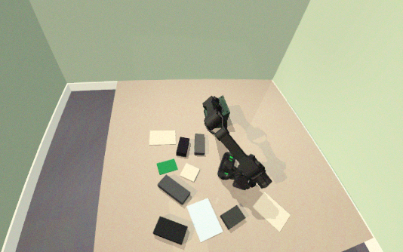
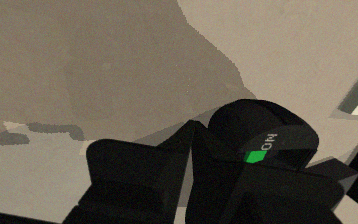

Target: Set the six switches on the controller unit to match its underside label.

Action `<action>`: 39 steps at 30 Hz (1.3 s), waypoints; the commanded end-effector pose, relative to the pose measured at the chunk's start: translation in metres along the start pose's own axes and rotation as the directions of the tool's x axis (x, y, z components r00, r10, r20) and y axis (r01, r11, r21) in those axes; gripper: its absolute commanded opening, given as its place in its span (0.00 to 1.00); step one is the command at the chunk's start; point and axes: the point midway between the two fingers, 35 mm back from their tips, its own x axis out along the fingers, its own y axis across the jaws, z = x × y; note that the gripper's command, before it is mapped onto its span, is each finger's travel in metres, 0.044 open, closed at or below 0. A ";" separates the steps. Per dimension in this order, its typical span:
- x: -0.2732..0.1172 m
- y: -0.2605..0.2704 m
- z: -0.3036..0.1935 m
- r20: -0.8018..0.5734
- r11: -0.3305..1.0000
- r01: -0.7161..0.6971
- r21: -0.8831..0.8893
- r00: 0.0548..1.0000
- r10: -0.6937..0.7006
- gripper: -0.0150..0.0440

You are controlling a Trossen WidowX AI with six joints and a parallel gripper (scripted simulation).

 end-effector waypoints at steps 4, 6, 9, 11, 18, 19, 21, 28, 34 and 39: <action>0.002 -0.006 0.000 0.004 1.000 0.004 -0.006 1.000 -0.004 0.25; 0.002 -0.008 0.000 0.004 1.000 0.004 -0.006 1.000 -0.004 0.25; 0.004 -0.011 0.000 0.004 1.000 0.004 -0.006 1.000 -0.004 0.25; 0.004 -0.013 0.000 0.004 1.000 0.005 -0.007 1.000 -0.005 0.25; 0.007 -0.021 -0.001 0.004 1.000 0.005 -0.007 1.000 -0.005 0.25; 0.007 -0.022 -0.001 0.004 1.000 0.005 -0.007 1.000 -0.005 0.25; 0.008 -0.024 -0.002 0.004 1.000 0.005 -0.007 1.000 -0.005 0.25; 0.010 -0.032 -0.003 0.004 1.000 0.006 -0.007 1.000 -0.006 0.25; 0.012 -0.037 -0.005 0.004 1.000 0.006 -0.007 1.000 -0.006 0.25; 0.013 -0.041 -0.006 0.004 1.000 0.006 -0.008 1.000 -0.006 0.25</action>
